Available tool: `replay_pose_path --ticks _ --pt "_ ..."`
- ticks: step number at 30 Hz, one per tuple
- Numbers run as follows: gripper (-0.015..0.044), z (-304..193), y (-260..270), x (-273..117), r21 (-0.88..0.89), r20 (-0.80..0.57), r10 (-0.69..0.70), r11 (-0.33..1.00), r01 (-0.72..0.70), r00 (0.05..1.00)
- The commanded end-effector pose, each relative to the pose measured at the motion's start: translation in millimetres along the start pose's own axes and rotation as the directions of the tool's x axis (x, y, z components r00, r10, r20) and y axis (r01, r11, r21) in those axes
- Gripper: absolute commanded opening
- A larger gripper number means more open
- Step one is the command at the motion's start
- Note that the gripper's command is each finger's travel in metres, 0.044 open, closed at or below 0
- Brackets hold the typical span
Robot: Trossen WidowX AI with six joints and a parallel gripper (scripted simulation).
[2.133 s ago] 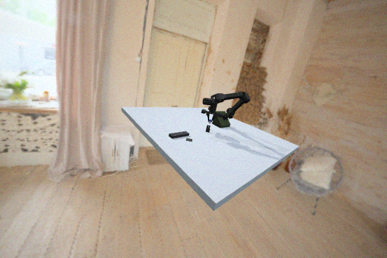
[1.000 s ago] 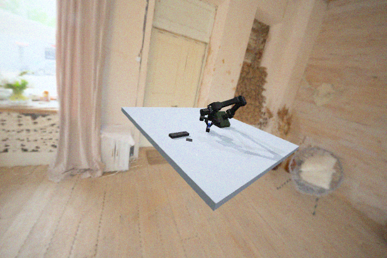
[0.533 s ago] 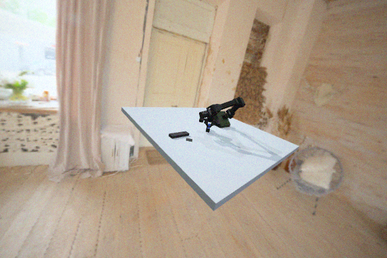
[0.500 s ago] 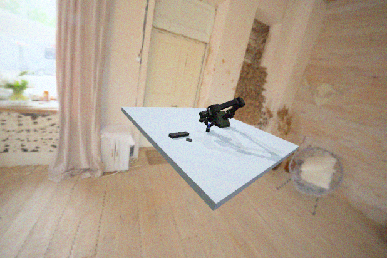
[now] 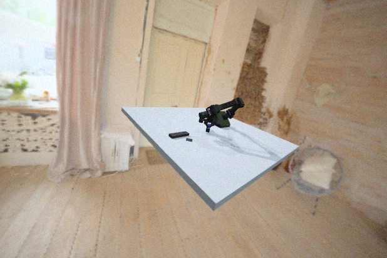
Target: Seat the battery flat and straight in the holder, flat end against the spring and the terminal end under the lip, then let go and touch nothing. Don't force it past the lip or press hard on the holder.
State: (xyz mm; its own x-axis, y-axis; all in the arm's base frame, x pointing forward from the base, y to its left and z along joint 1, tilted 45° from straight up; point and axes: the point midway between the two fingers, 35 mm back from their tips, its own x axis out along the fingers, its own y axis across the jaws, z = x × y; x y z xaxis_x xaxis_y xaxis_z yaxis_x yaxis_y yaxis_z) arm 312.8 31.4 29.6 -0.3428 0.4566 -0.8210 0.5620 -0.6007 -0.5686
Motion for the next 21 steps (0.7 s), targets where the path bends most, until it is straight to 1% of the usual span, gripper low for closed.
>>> replay_pose_path --ticks 1,21 --pt "0.0075 -5.5 1.2 -3.0 -0.002 -0.009 0.004 1.0 -0.004 1.0" --pt "0.0075 -11.8 1.5 -6.7 -0.002 -0.009 -0.011 1.0 0.011 1.0"
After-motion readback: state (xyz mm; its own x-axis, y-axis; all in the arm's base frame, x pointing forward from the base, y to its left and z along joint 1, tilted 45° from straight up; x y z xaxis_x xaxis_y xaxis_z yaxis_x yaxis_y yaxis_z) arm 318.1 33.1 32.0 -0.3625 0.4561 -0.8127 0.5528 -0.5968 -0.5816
